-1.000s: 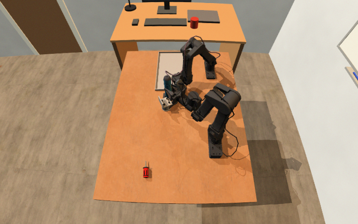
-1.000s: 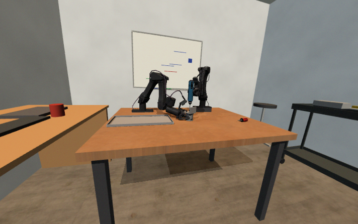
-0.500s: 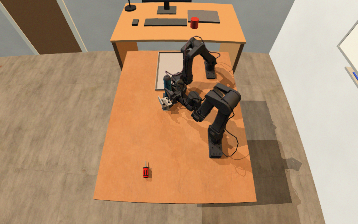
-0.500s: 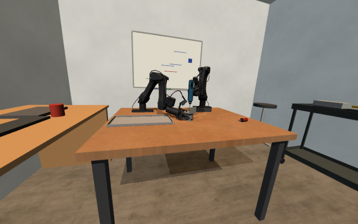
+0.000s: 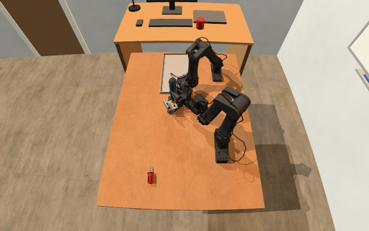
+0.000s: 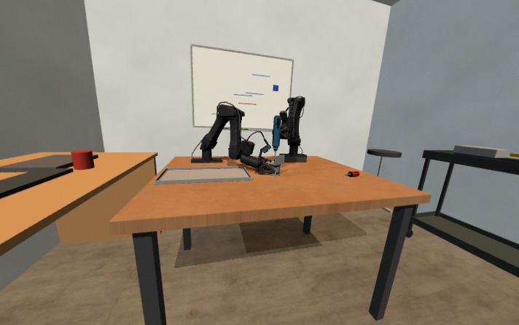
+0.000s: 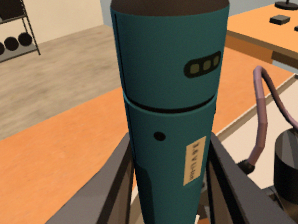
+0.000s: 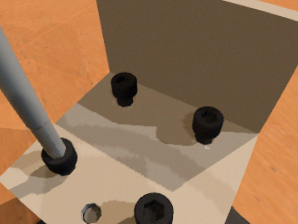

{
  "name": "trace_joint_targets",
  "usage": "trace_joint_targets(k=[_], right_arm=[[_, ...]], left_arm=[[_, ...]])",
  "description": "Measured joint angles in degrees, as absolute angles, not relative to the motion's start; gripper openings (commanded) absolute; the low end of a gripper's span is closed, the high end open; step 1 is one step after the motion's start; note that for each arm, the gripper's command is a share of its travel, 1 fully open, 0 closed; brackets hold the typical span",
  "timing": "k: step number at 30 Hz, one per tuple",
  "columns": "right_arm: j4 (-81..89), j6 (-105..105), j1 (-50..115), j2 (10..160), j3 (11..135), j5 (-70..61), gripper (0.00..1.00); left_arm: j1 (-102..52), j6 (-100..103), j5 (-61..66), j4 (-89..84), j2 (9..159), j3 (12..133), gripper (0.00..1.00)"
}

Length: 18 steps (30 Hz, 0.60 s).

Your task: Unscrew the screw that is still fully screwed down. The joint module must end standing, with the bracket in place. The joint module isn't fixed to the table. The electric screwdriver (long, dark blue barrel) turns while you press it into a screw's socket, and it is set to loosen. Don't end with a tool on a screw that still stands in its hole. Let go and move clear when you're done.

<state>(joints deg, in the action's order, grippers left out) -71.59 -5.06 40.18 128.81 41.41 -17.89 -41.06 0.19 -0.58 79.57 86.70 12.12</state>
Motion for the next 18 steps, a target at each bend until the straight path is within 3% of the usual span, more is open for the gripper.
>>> trace_joint_targets(k=[18], right_arm=[[-71.59, -5.06, 40.18, 128.81, 41.41, -17.89, 0.59]], left_arm=[[-41.06, 0.21, -0.56, 77.52, 84.97, 12.12, 0.42]])
